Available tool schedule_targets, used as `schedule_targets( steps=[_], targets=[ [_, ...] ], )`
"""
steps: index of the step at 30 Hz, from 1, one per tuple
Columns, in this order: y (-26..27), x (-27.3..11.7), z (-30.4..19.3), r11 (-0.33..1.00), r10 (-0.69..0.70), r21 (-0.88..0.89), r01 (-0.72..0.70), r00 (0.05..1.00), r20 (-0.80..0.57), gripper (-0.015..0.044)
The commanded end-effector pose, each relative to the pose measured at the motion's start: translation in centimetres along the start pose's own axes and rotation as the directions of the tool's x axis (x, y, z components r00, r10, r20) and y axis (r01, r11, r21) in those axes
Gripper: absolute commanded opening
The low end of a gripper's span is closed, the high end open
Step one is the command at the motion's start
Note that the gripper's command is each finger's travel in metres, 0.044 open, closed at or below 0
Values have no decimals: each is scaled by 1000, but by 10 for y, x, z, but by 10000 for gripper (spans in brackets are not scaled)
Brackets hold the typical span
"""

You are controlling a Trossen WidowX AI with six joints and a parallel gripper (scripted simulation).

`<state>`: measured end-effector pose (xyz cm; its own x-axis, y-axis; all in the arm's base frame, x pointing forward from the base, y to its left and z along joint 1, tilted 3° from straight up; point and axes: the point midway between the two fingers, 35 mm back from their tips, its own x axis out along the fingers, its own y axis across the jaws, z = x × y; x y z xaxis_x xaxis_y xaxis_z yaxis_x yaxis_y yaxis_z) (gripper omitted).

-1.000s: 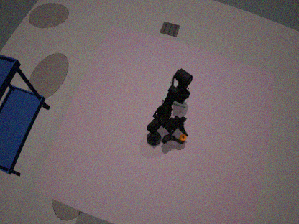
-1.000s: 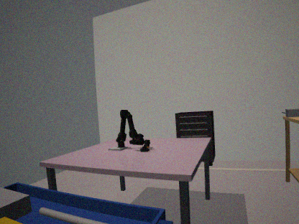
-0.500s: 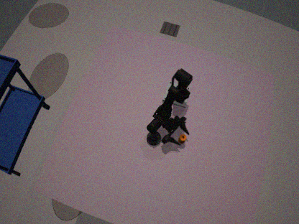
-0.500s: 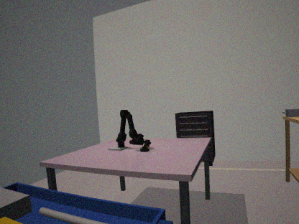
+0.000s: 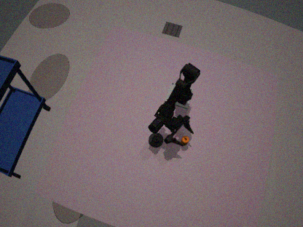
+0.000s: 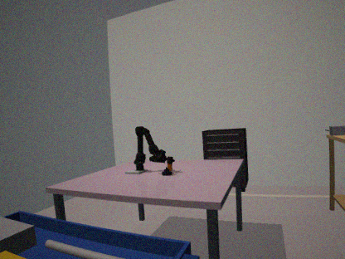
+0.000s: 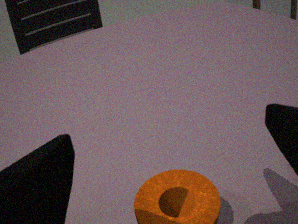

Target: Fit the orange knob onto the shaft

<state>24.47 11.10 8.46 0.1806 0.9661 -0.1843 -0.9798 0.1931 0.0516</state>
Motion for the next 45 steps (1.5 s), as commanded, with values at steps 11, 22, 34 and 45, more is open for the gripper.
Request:
schedule_targets(
  steps=[11, 22, 34, 45],
  targets=[
    [-2, 11, 28, 995, 75, 80, -53, 949, -305, 440],
    [4, 5, 61, 1000, 2, 5, 10, 279, -960, 440],
    [4, 3, 67, 1000, -25, -23, 12, 230, -973, 440],
    [4, 3, 66, 851, -25, 100, 515, 230, -973, 440]
  ],
)
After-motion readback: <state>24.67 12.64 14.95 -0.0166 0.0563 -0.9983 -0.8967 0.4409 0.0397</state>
